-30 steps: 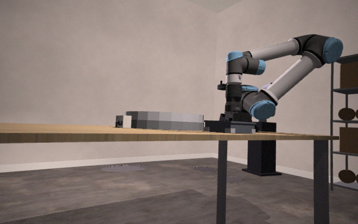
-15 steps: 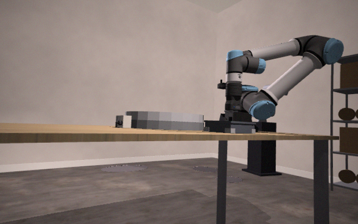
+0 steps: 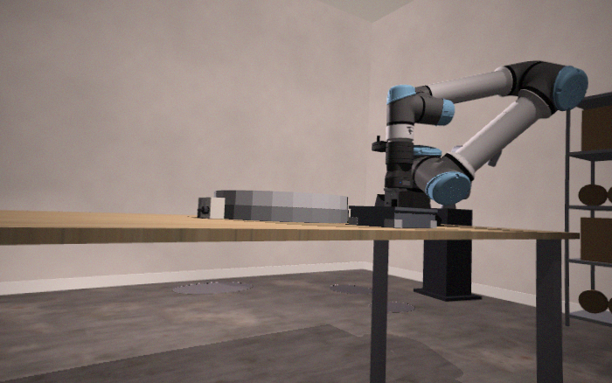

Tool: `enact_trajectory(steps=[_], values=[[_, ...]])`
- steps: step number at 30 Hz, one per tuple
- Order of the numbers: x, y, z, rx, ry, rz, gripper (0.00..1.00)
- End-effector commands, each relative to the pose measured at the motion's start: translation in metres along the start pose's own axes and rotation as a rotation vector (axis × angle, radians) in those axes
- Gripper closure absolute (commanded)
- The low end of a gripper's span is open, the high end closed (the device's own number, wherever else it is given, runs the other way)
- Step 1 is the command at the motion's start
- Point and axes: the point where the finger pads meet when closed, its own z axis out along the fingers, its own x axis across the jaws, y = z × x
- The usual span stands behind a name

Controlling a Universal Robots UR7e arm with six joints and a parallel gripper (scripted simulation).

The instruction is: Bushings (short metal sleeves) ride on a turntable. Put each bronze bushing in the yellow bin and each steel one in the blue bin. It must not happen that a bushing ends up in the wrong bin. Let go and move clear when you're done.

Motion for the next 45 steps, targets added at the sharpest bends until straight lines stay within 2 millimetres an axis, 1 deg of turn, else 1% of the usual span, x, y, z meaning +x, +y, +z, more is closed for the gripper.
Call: enact_trajectory(steps=[1, 14, 28, 40, 44, 45], values=[[-0.002, 0.001, -0.006, 0.001, -0.007, -0.003, 0.53], [-0.001, 0.0, -0.006, 0.001, -0.004, -0.002, 0.53], [-0.003, 0.001, -0.013, 0.001, -0.008, -0.004, 0.53], [-0.003, 0.001, -0.013, 0.001, -0.008, -0.004, 0.53], [-0.001, 0.0, -0.051, 0.001, -0.005, -0.002, 0.53], [-0.001, 0.0, -0.055, 0.001, -0.004, -0.002, 0.53]])
